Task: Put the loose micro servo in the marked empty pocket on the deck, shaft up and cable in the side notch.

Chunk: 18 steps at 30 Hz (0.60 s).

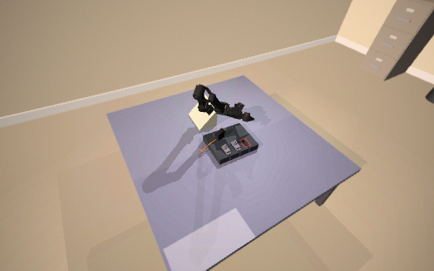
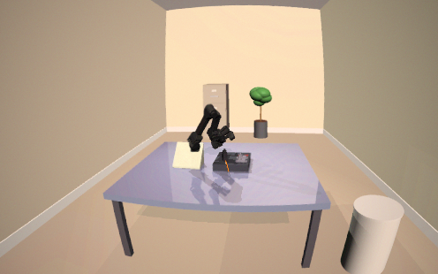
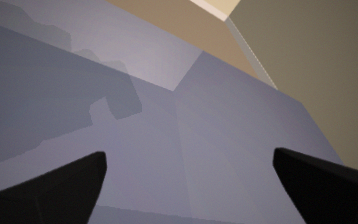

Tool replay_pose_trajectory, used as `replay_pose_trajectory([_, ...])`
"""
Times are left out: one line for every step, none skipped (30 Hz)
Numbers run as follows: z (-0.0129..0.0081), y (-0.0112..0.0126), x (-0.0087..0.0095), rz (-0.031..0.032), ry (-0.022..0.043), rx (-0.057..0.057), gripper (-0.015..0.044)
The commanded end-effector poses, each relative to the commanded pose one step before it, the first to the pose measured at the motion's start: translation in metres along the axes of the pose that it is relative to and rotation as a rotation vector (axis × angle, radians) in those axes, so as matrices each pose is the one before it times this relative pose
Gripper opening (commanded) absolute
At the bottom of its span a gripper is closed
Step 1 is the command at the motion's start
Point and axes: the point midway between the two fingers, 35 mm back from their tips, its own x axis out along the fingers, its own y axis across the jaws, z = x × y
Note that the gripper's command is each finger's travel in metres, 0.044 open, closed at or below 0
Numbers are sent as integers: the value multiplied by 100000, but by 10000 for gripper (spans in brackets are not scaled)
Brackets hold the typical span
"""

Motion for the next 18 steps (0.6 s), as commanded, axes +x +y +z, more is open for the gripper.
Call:
replay_pose_trajectory([-394, -532, 16, 868, 3345, 12023, 440])
replay_pose_trajectory([-99, -52, 17, 480, 852, 3316, 440])
replay_pose_trajectory([-108, -50, 14, 500, 950, 3311, 440])
replay_pose_trajectory([-113, -60, 11, 451, 1027, 3269, 440])
replay_pose_trajectory([-109, -63, 6, 413, 1026, 3214, 440])
replay_pose_trajectory([-101, -79, 2, 379, 1008, 3265, 440])
replay_pose_trajectory([-98, -83, -2, 348, 1018, 3257, 440])
replay_pose_trajectory([-95, -87, -7, 317, 1030, 3257, 440])
replay_pose_trajectory([-99, -81, -9, 305, 1078, 3238, 440])
replay_pose_trajectory([-98, -78, -9, 253, 1091, 3272, 440])
replay_pose_trajectory([-94, -70, -13, 256, 1101, 3292, 440])
replay_pose_trajectory([-94, -75, -17, 218, 1114, 3289, 440])
replay_pose_trajectory([-104, -93, -24, 156, 1149, 3267, 440])
replay_pose_trajectory([-101, -96, -28, 120, 1154, 3260, 440])
replay_pose_trajectory([-46, -74, -52, 125, 1042, 3178, 440])
replay_pose_trajectory([-79, -103, -33, 65, 1118, 3133, 440])
replay_pose_trajectory([-73, -109, -45, 13, 1124, 3263, 440])
replay_pose_trajectory([-50, -97, -55, 13, 1047, 3302, 440])
